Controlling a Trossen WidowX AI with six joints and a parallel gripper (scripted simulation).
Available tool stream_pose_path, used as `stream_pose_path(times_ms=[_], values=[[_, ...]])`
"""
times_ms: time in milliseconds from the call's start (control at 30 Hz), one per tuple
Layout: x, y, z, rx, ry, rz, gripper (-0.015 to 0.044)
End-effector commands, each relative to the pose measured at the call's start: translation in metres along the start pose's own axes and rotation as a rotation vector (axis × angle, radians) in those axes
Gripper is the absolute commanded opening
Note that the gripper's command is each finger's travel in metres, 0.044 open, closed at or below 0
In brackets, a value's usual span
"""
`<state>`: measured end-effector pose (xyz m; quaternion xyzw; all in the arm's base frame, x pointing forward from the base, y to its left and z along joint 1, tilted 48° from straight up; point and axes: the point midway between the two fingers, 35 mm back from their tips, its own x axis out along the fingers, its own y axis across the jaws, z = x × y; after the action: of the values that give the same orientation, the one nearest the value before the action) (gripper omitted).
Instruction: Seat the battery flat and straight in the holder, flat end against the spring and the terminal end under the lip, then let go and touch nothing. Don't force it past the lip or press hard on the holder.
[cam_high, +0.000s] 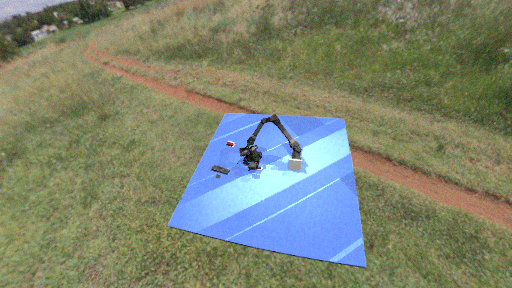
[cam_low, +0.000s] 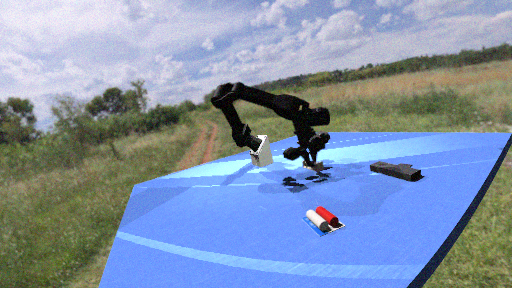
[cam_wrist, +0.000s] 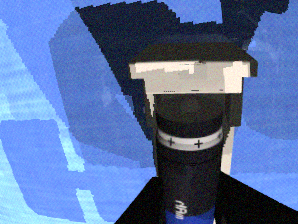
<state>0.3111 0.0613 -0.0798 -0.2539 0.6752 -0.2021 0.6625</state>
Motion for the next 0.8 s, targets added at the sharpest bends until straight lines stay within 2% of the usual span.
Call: stream_pose_path(times_ms=[0,767], values=[[0.003,-0.002,-0.004,-0.004,0.019,-0.001,0.0063],[0.002,-0.002,0.008,-0.003,0.000,0.003,0.0063]])
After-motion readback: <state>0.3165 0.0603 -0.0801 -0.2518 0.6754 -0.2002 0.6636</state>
